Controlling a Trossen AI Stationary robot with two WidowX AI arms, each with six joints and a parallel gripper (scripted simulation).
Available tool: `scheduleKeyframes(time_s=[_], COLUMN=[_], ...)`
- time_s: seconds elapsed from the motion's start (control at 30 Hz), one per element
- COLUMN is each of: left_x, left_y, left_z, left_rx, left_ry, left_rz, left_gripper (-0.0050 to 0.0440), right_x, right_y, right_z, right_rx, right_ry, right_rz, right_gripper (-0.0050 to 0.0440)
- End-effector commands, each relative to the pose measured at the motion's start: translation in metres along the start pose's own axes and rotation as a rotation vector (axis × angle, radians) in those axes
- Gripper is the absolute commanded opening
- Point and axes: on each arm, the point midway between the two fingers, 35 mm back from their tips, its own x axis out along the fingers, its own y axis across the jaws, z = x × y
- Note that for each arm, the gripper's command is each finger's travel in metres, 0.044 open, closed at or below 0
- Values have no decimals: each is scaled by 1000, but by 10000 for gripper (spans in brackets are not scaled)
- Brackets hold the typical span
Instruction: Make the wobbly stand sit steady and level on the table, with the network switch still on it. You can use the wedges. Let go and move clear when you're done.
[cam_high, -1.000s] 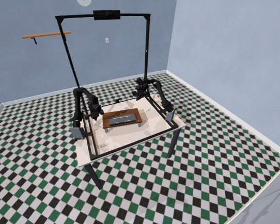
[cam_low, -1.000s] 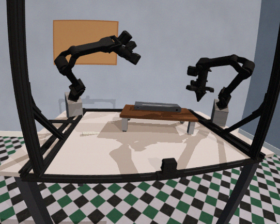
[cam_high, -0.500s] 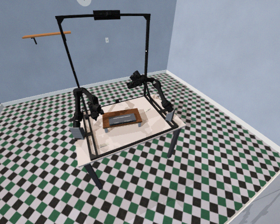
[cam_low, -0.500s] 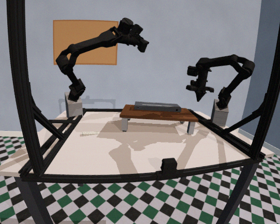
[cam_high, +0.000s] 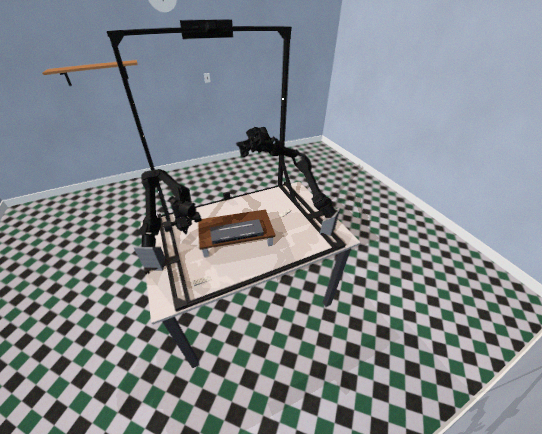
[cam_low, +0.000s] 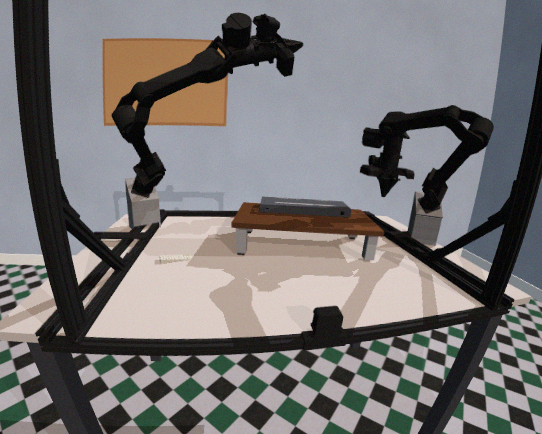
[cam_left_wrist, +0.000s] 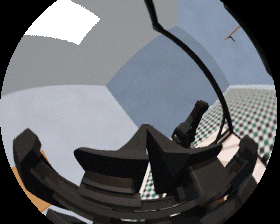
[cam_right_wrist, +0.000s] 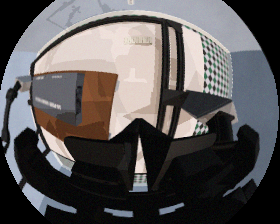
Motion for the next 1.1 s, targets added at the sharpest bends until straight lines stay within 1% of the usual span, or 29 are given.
scheduleKeyframes(time_s=[0.0, 0.03, 0.23, 0.27, 0.43, 0.6, 0.8, 0.83, 1.07], left_x=[6, 5, 5, -7, -22, -50, -50, -65, -98], left_y=[-7, -9, -9, -14, -25, -37, -37, -42, -51], left_z=[62, 76, 76, 87, 154, 213, 213, 217, 264], left_rx=[84, 102, 102, 105, 190, 260, 260, 257, 313], left_ry=[-200, -249, -249, -281, -533, -787, -787, -807, -1068], left_rz=[-3, -2, -2, -10, 4, 26, 26, 18, 56], left_gripper=[0, 0, 0, 0, 0, 0, 0, 0, 0], right_x=[0, 0, 0, 0, 0, 0, 0, 0, 0], right_y=[0, 0, 0, 0, 0, 0, 0, 0, 0], right_z=[0, 0, 0, 0, 0, 0, 0, 0, 0], right_rx=[0, 0, 0, 0, 0, 0, 0, 0, 0], right_ry=[0, 0, 0, 0, 0, 0, 0, 0, 0], right_rz=[0, 0, 0, 0, 0, 0, 0, 0, 0], right_gripper=[0, 0, 0, 0, 0, 0, 0, 0, 0])
